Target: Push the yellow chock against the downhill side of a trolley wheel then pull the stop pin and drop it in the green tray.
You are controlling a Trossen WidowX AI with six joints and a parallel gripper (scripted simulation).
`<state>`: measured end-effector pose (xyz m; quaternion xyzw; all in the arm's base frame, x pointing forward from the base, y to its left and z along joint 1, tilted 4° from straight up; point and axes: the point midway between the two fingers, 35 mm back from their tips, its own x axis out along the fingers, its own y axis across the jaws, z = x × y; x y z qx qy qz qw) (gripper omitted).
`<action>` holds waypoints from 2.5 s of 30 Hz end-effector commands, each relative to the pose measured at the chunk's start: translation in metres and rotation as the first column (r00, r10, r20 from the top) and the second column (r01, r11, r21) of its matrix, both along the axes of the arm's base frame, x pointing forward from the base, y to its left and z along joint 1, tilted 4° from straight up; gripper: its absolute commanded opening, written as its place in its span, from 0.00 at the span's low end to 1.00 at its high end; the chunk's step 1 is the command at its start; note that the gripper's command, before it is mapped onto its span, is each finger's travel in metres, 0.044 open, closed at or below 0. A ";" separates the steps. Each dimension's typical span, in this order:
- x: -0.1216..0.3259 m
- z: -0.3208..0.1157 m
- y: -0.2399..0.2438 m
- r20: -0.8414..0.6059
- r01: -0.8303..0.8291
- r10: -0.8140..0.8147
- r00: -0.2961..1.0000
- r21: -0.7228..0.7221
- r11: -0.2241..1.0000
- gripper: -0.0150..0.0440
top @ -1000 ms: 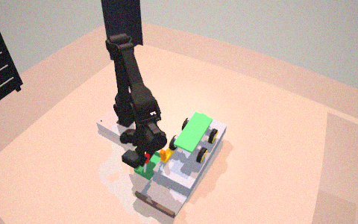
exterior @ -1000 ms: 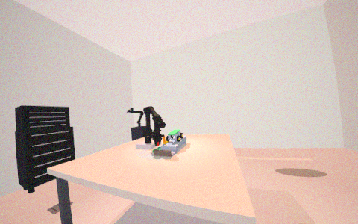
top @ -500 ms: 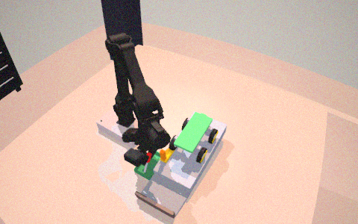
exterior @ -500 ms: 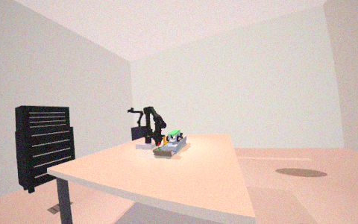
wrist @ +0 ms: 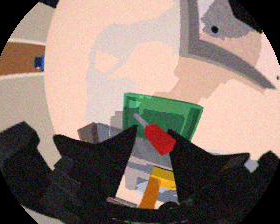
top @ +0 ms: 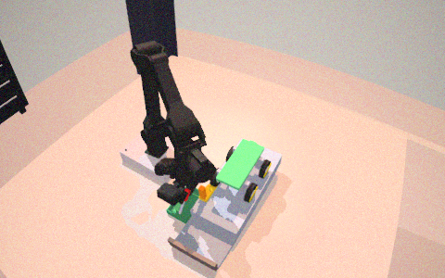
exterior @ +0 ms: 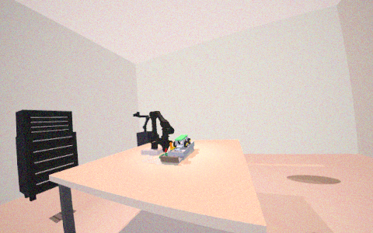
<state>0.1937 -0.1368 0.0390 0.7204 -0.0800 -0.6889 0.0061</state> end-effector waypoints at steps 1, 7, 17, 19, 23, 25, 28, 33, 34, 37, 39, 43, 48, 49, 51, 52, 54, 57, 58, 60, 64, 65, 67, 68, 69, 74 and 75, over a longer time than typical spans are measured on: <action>0.000 -0.002 0.002 -0.001 0.002 -0.002 1.000 -0.004 1.000 0.58; 0.001 -0.004 0.006 -0.001 0.002 -0.002 1.000 -0.004 1.000 0.58; 0.001 -0.008 0.012 -0.001 0.002 -0.002 1.000 -0.003 1.000 0.58; 0.001 -0.009 0.013 -0.001 0.002 -0.002 1.000 -0.003 1.000 0.58; 0.002 -0.011 0.016 -0.001 0.002 -0.002 1.000 -0.003 1.000 0.58; 0.002 -0.012 0.017 -0.001 0.002 -0.002 1.000 -0.003 1.000 0.58; 0.002 -0.013 0.018 -0.001 0.002 -0.002 1.000 -0.003 1.000 0.58; 0.001 -0.016 0.020 -0.001 0.002 -0.002 1.000 -0.002 1.000 0.58; 0.001 -0.016 0.020 -0.001 0.002 -0.002 1.000 -0.002 1.000 0.58; 0.002 -0.014 0.019 0.002 0.000 0.000 1.000 0.000 1.000 0.71; 0.002 -0.014 0.019 0.002 0.000 0.000 1.000 0.000 1.000 0.80; 0.002 -0.014 0.019 0.002 0.000 0.000 1.000 0.000 1.000 0.83; 0.002 -0.001 0.019 0.000 0.001 -0.001 1.000 -0.002 1.000 0.83; 0.001 0.003 0.019 0.000 0.002 -0.002 1.000 -0.002 1.000 0.83; -0.001 0.011 0.019 -0.001 0.002 -0.002 1.000 -0.003 1.000 0.83; -0.001 0.012 0.019 -0.001 0.002 -0.002 1.000 -0.003 1.000 0.88; -0.001 0.018 0.019 -0.001 0.002 -0.002 1.000 -0.003 1.000 0.96; -0.001 0.027 0.019 -0.001 0.002 -0.002 1.000 -0.003 1.000 1.00; -0.001 0.029 0.019 -0.001 0.002 -0.002 1.000 -0.003 1.000 1.00; -0.001 0.035 0.018 -0.001 0.002 -0.002 1.000 -0.003 1.000 1.00; -0.002 0.049 0.018 -0.001 0.002 -0.002 1.000 -0.003 1.000 1.00; -0.002 0.052 0.018 -0.001 0.002 -0.002 1.000 -0.003 1.000 1.00; -0.003 0.059 0.017 -0.001 0.002 -0.002 1.000 -0.003 1.000 1.00; -0.003 0.062 0.017 -0.001 0.002 -0.002 1.000 -0.003 1.000 1.00; -0.003 0.066 0.016 -0.001 0.002 -0.002 1.000 -0.003 1.000 1.00; -0.003 0.075 0.016 -0.001 0.002 -0.002 1.000 -0.003 1.000 1.00; -0.003 0.075 0.016 -0.001 0.002 -0.002 1.000 -0.003 1.000 1.00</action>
